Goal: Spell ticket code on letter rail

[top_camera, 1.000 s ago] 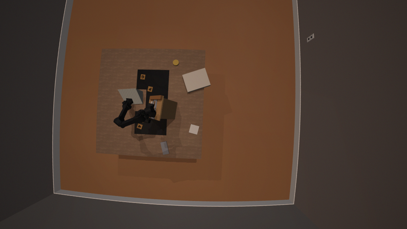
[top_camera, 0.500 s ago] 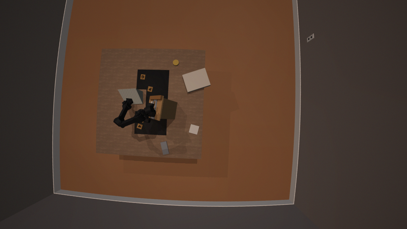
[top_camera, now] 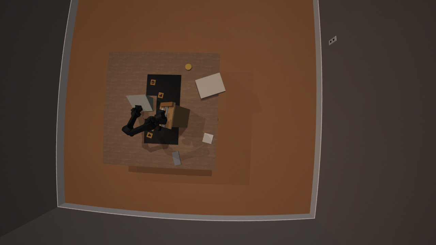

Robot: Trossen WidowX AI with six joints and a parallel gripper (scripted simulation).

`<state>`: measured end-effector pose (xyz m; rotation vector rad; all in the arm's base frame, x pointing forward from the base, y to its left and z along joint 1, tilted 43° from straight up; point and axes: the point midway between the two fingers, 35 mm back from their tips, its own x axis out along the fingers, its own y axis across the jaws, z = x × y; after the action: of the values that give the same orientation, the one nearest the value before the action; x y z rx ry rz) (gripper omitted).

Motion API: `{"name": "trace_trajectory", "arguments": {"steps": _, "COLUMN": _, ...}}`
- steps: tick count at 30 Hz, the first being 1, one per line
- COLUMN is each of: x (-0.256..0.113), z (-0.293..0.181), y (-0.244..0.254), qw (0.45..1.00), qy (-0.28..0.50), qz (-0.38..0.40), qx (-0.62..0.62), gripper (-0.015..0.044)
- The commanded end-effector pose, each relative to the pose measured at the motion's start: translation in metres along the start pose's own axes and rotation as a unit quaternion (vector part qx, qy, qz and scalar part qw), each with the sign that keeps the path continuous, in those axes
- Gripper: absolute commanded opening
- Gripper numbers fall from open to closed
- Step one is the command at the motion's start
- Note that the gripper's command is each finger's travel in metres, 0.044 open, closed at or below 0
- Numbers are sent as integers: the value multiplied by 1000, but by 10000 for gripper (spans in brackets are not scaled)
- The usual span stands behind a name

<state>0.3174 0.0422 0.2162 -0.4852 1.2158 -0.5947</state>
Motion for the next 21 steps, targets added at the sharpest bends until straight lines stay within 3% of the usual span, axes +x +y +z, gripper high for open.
{"name": "trace_trajectory", "arguments": {"steps": 1, "x": 0, "z": -1, "y": 2, "qw": 1000, "qy": 3, "qz": 1, "qx": 2, "gripper": 0}}
{"name": "trace_trajectory", "arguments": {"steps": 21, "x": 0, "z": -1, "y": 9, "qw": 1000, "qy": 4, "qz": 0, "qx": 2, "gripper": 0}}
